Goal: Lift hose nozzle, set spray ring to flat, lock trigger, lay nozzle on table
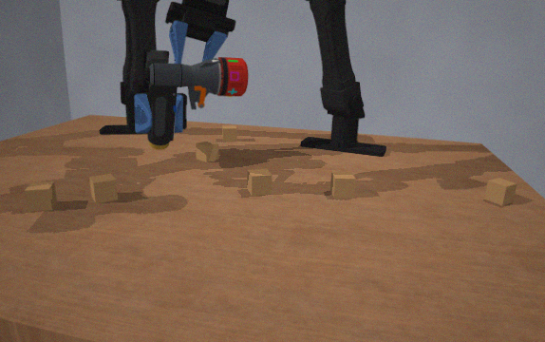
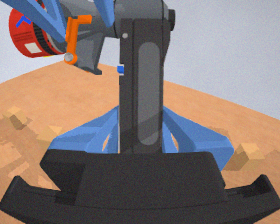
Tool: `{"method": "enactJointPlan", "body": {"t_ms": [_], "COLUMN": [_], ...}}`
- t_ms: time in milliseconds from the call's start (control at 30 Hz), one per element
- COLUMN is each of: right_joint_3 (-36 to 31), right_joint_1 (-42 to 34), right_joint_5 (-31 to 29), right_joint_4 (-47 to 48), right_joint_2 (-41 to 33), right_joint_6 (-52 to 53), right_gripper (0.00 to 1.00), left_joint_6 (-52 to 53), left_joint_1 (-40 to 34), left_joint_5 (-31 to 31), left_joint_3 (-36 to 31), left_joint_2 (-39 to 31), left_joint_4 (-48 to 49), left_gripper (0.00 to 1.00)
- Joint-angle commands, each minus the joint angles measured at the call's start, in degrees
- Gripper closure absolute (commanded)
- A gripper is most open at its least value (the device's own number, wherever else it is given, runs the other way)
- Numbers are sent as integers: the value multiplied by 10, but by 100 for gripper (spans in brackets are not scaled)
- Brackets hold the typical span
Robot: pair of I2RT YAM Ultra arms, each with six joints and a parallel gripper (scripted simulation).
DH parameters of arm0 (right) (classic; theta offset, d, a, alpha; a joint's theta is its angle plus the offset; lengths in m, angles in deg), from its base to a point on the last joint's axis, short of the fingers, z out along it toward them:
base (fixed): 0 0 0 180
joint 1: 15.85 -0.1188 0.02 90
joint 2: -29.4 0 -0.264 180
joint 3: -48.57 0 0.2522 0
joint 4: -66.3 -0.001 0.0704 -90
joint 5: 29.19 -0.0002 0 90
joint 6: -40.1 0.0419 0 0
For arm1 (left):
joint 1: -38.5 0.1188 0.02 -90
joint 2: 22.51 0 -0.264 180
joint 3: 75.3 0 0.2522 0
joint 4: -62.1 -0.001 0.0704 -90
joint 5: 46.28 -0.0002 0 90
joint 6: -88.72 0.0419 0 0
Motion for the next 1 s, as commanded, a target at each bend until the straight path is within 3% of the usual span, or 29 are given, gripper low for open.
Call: {"method": "enactJointPlan", "body": {"t_ms": [0,600,967], "right_joint_3": [12,12,12], "right_joint_1": [-4,-4,-4], "right_joint_5": [19,18,18], "right_joint_4": [67,67,67], "right_joint_2": [-33,-33,-33], "right_joint_6": [6,5,5], "right_gripper": [64,64,64], "left_joint_6": [11,9,-1], "left_joint_1": [1,-15,-18], "left_joint_5": [-4,-7,-9], "left_joint_3": [30,60,39], "left_joint_2": [6,31,40], "left_joint_4": [10,15,26], "left_gripper": [63,63,63]}}
